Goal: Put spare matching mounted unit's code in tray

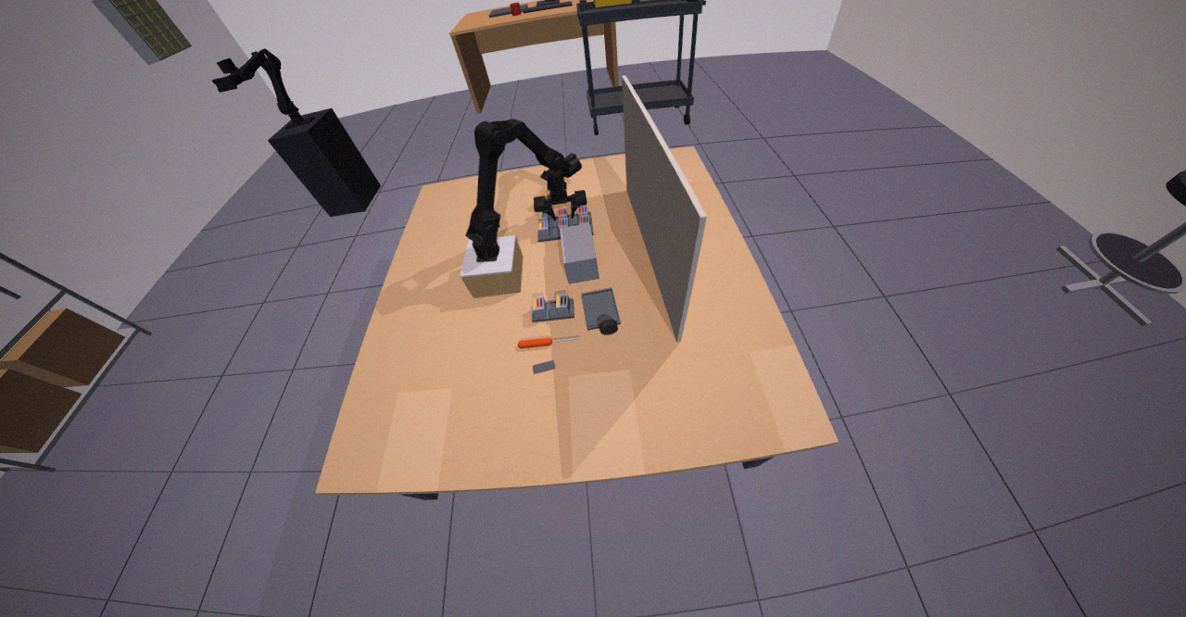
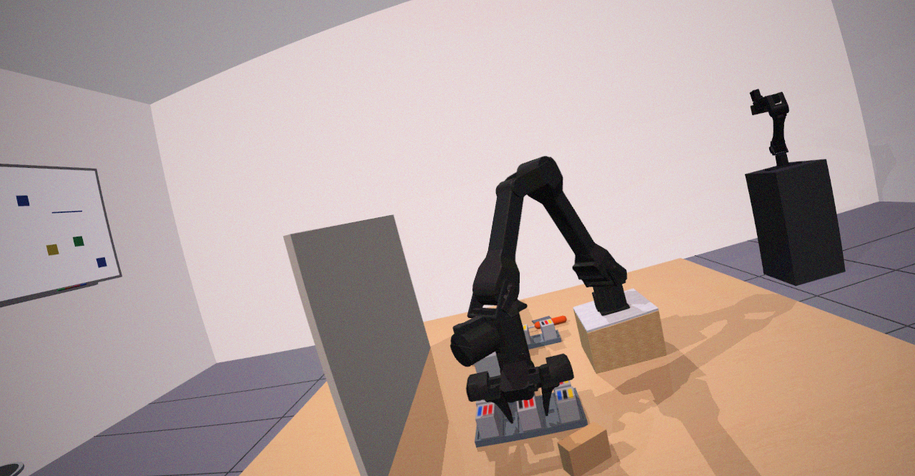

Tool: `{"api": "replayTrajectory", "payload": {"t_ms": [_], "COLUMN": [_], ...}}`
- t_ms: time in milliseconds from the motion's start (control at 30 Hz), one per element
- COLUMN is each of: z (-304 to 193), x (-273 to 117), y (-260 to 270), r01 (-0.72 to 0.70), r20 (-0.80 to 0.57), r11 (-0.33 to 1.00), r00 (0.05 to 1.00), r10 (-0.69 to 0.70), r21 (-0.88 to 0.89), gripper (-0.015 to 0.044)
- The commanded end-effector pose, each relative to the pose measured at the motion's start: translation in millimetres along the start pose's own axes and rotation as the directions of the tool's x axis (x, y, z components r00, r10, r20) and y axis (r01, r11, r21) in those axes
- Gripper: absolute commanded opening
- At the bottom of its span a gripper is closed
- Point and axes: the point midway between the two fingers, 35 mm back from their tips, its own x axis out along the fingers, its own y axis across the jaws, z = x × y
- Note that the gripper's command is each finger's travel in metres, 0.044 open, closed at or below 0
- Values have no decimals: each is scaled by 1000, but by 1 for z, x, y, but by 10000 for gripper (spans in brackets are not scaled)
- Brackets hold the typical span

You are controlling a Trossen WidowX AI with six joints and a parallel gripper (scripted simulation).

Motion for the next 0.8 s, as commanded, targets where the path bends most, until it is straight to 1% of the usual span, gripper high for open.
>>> {"api": "replayTrajectory", "payload": {"t_ms": [0, 67, 233, 500, 633, 667, 767], "z": [-1, -1, -1, -1, -1, -1, -1], "x": [3, 3, 2, 2, 2, 2, 2], "y": [0, 0, 1, 1, 1, 1, 1], "r01": [1, 1, -2, -2, -2, -2, -2], "r20": [-4, -4, -2, -2, -2, -2, -2], "r11": [1000, 1000, 1000, 1000, 1000, 1000, 1000], "r00": [1000, 1000, 1000, 1000, 1000, 1000, 1000], "r10": [-1, -1, 2, 2, 2, 2, 2], "r21": [-5, -5, 0, 0, 0, 0, 0], "gripper": [300, 300, 169, 115, 10, 0, 0]}}
